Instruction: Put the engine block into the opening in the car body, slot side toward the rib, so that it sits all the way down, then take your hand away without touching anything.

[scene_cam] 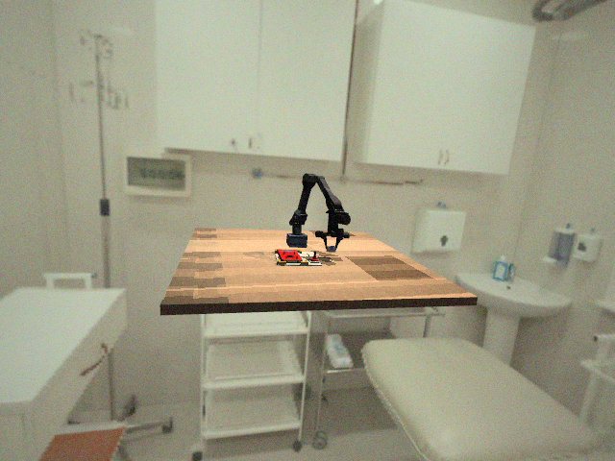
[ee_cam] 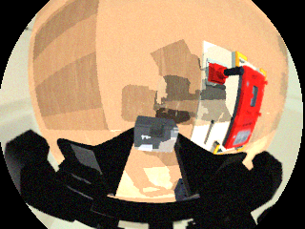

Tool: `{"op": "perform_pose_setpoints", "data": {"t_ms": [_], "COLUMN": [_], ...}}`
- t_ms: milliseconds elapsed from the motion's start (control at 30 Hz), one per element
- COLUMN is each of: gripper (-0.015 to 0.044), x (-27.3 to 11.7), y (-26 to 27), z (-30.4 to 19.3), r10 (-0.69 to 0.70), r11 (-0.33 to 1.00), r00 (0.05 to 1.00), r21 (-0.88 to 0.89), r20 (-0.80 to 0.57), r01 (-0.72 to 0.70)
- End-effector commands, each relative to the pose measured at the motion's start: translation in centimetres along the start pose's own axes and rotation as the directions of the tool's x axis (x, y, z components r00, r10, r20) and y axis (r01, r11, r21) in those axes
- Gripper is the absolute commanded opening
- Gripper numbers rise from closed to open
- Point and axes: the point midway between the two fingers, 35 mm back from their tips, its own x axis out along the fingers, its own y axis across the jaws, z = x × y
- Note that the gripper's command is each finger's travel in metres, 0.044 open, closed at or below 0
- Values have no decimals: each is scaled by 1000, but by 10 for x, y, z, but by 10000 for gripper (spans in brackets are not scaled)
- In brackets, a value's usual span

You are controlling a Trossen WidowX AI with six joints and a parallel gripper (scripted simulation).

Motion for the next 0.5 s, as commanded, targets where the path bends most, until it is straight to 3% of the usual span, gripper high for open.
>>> {"op": "perform_pose_setpoints", "data": {"t_ms": [0, 467], "gripper": [0, 0], "x": [-15, -58], "y": [0, 0], "z": [2, 3], "r10": [-2, -8], "r11": [1000, 1000], "r00": [1000, 1000], "r21": [1, 11], "r20": [-1, -16], "r01": [2, 8]}}
